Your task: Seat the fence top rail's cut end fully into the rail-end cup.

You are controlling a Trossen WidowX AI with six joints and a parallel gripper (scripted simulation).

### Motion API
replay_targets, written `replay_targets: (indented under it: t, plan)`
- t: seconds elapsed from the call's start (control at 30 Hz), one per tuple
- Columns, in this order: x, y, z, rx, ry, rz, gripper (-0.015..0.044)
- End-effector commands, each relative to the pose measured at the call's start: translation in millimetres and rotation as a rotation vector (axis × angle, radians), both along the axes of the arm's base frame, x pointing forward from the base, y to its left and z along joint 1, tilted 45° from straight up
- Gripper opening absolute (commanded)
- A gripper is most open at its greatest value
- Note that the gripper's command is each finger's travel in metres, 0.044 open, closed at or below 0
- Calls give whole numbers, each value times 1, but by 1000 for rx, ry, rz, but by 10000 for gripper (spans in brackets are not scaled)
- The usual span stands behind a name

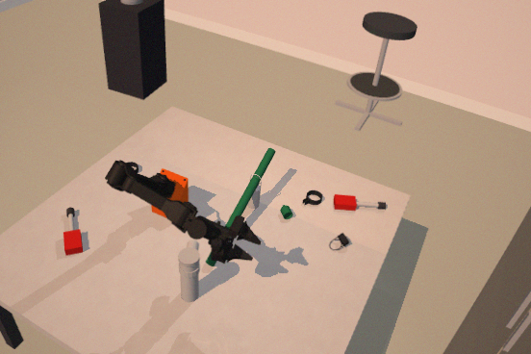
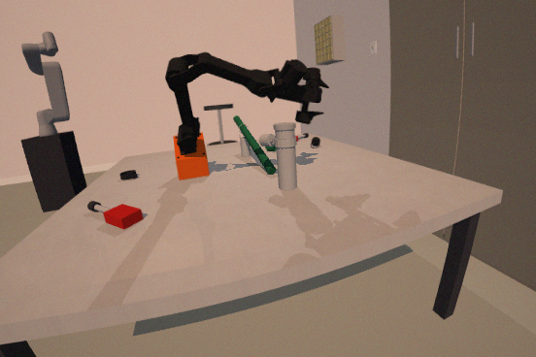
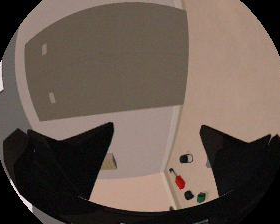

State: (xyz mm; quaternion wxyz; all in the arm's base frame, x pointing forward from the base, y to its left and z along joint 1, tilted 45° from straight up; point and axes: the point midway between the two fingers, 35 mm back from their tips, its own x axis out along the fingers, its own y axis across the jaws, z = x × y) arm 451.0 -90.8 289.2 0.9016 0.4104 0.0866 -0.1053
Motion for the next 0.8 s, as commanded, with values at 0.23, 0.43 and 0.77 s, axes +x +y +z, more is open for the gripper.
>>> replay_targets:
  t: [0.23,0.43,0.77]
  plan:
    - [-67,103,-137,-324,693,-21,440]
    - [-138,132,-156,-819,978,18,440]
    - [-172,143,-142,-1230,1048,57,440]
